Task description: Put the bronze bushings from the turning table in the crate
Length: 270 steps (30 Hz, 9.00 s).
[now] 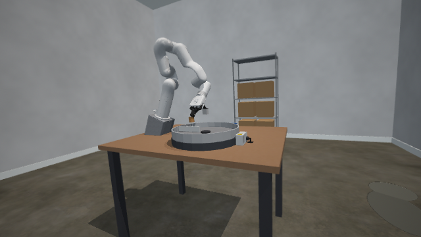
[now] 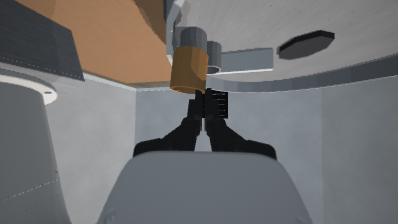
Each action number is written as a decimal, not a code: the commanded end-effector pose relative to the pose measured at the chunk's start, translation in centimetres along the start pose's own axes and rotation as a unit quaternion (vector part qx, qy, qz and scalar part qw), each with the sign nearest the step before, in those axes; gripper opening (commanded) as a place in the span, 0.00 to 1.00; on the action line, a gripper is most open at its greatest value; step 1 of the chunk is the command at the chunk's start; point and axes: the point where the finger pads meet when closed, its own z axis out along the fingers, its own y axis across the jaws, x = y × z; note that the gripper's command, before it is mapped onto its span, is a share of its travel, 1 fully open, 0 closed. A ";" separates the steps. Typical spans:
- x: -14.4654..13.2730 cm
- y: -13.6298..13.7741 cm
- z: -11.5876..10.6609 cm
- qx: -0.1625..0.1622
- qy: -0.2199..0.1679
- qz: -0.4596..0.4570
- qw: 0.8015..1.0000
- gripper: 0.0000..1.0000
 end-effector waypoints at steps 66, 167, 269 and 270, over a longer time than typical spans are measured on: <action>19.9 12.9 -18.7 -0.001 0.000 0.001 1.000 0.00; 27.1 13.4 -11.4 -0.001 0.000 0.001 1.000 0.00; 25.7 13.4 -13.2 -0.001 0.000 0.001 1.000 0.11; 25.4 13.4 -13.6 -0.001 0.000 0.001 1.000 0.11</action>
